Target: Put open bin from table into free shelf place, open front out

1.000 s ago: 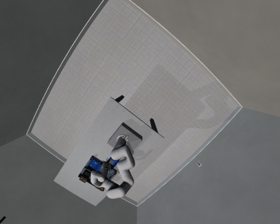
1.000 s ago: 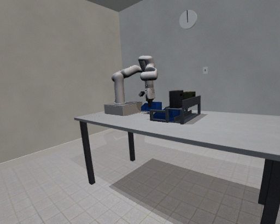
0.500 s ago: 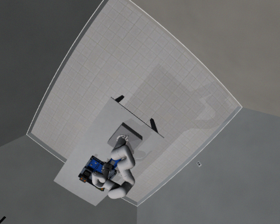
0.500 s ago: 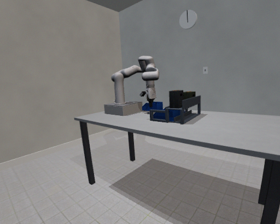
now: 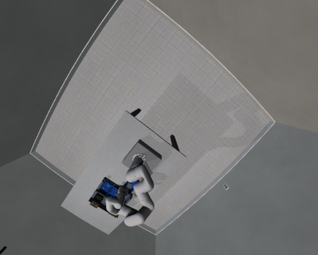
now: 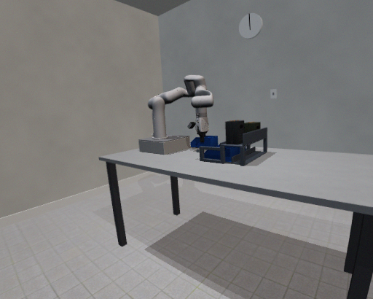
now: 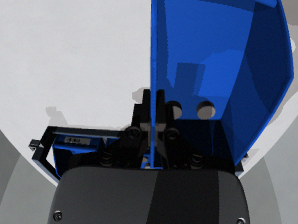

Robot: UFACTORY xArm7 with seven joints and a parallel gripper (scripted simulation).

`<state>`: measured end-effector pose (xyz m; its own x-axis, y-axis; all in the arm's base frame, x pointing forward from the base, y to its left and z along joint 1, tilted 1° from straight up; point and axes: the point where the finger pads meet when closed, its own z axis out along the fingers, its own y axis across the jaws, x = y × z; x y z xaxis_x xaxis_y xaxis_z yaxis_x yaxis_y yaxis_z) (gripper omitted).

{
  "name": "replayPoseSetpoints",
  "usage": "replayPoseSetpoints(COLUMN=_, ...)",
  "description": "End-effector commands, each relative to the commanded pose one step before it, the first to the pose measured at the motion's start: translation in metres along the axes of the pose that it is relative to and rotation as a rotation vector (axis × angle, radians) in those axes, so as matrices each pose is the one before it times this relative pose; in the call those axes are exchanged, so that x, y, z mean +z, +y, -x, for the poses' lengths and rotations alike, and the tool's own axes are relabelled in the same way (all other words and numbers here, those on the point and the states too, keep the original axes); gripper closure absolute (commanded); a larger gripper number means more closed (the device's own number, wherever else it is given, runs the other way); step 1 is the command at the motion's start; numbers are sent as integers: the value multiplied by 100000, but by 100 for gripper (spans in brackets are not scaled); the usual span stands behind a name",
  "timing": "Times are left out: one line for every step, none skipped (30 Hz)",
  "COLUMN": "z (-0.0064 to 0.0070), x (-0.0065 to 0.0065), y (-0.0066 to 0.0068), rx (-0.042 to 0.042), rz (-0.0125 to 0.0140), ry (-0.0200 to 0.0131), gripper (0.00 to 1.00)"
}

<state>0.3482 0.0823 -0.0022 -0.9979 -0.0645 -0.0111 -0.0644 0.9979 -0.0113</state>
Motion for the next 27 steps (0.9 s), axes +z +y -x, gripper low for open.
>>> replayPoseSetpoints(z=107, x=-120, y=-15, rx=379, rz=-53, ry=-304, gripper=100)
replayPoseSetpoints(z=0, x=0, y=0, rx=0, rz=0, ry=0, gripper=100)
replayPoseSetpoints(z=0, x=0, y=0, rx=0, rz=0, ry=0, gripper=100)
replayPoseSetpoints(z=0, x=0, y=0, rx=0, rz=0, ry=0, gripper=100)
replayPoseSetpoints(z=0, x=0, y=0, rx=0, rz=0, ry=0, gripper=100)
replayPoseSetpoints(z=0, x=0, y=0, rx=0, rz=0, ry=0, gripper=100)
replayPoseSetpoints(z=0, x=0, y=0, rx=0, rz=0, ry=0, gripper=100)
replayPoseSetpoints(z=0, x=0, y=0, rx=0, rz=0, ry=0, gripper=100)
replayPoseSetpoints(z=0, x=0, y=0, rx=0, rz=0, ry=0, gripper=100)
replayPoseSetpoints(z=19, x=24, y=433, rx=33, rz=-5, ry=-2, gripper=100)
replayPoseSetpoints(z=19, x=25, y=449, rx=-8, rz=4, ry=1, gripper=100)
replayPoseSetpoints(z=19, x=25, y=449, rx=-8, rz=4, ry=1, gripper=100)
replayPoseSetpoints(z=19, x=25, y=449, rx=-8, rz=4, ry=1, gripper=100)
replayPoseSetpoints(z=19, x=25, y=449, rx=-8, rz=4, ry=1, gripper=100)
replayPoseSetpoints(z=0, x=0, y=0, rx=0, rz=0, ry=0, gripper=100)
replayPoseSetpoints(z=0, x=0, y=0, rx=0, rz=0, ry=0, gripper=100)
replayPoseSetpoints(z=0, x=0, y=0, rx=0, rz=0, ry=0, gripper=100)
replayPoseSetpoints(z=0, x=0, y=0, rx=0, rz=0, ry=0, gripper=100)
replayPoseSetpoints(z=0, x=0, y=0, rx=0, rz=0, ry=0, gripper=100)
replayPoseSetpoints(z=0, x=0, y=0, rx=0, rz=0, ry=0, gripper=100)
replayPoseSetpoints(z=0, x=0, y=0, rx=0, rz=0, ry=0, gripper=100)
replayPoseSetpoints(z=0, x=0, y=0, rx=0, rz=0, ry=0, gripper=100)
replayPoseSetpoints(z=0, x=0, y=0, rx=0, rz=0, ry=0, gripper=100)
replayPoseSetpoints(z=0, x=0, y=0, rx=0, rz=0, ry=0, gripper=100)
replayPoseSetpoints(z=0, x=0, y=0, rx=0, rz=0, ry=0, gripper=100)
replayPoseSetpoints(z=0, x=0, y=0, rx=0, rz=0, ry=0, gripper=100)
replayPoseSetpoints(z=14, x=16, y=316, rx=50, rz=-8, ry=-4, gripper=100)
